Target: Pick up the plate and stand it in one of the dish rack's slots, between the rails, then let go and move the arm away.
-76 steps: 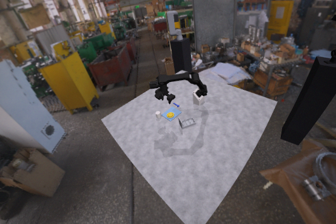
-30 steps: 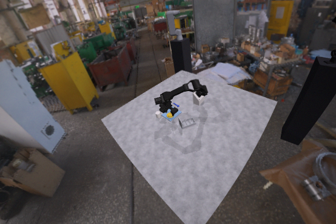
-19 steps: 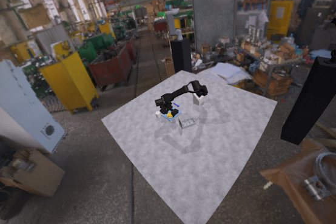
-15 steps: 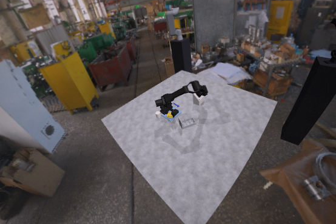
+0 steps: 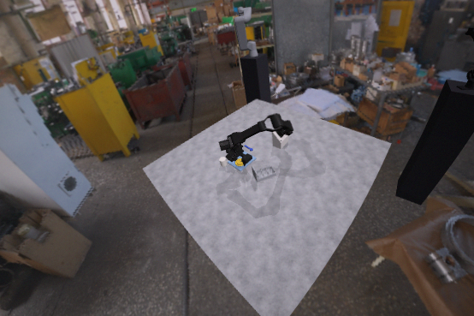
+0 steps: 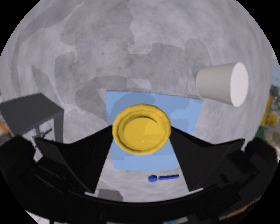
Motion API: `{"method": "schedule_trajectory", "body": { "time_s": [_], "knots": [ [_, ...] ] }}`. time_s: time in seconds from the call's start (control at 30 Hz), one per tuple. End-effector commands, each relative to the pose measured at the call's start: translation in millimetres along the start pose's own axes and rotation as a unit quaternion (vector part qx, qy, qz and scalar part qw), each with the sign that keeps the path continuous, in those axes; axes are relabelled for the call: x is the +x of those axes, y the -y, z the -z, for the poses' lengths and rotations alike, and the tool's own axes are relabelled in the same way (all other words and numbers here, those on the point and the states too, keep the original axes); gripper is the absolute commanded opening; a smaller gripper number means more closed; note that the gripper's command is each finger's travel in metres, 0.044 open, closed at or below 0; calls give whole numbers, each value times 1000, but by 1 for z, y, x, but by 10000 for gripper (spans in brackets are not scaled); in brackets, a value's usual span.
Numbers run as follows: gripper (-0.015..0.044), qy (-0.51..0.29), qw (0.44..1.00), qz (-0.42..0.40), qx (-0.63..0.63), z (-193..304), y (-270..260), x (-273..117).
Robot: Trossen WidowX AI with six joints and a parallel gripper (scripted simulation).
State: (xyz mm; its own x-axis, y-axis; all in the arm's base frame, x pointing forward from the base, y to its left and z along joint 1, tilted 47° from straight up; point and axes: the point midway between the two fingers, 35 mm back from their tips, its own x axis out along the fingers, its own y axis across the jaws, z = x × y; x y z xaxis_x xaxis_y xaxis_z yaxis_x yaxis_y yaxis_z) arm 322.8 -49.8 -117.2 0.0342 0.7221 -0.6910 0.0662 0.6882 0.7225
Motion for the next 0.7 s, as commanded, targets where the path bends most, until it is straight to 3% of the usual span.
{"method": "schedule_trajectory", "body": {
  "time_s": [0.0, 0.37, 0.67],
  "knots": [
    [294, 1, 1000, -2, 2, 0, 0, 1],
    [6, 2, 1000, 3, 3, -10, 5, -46],
    [0, 2, 1000, 4, 3, -14, 8, -90]
  ]
}}
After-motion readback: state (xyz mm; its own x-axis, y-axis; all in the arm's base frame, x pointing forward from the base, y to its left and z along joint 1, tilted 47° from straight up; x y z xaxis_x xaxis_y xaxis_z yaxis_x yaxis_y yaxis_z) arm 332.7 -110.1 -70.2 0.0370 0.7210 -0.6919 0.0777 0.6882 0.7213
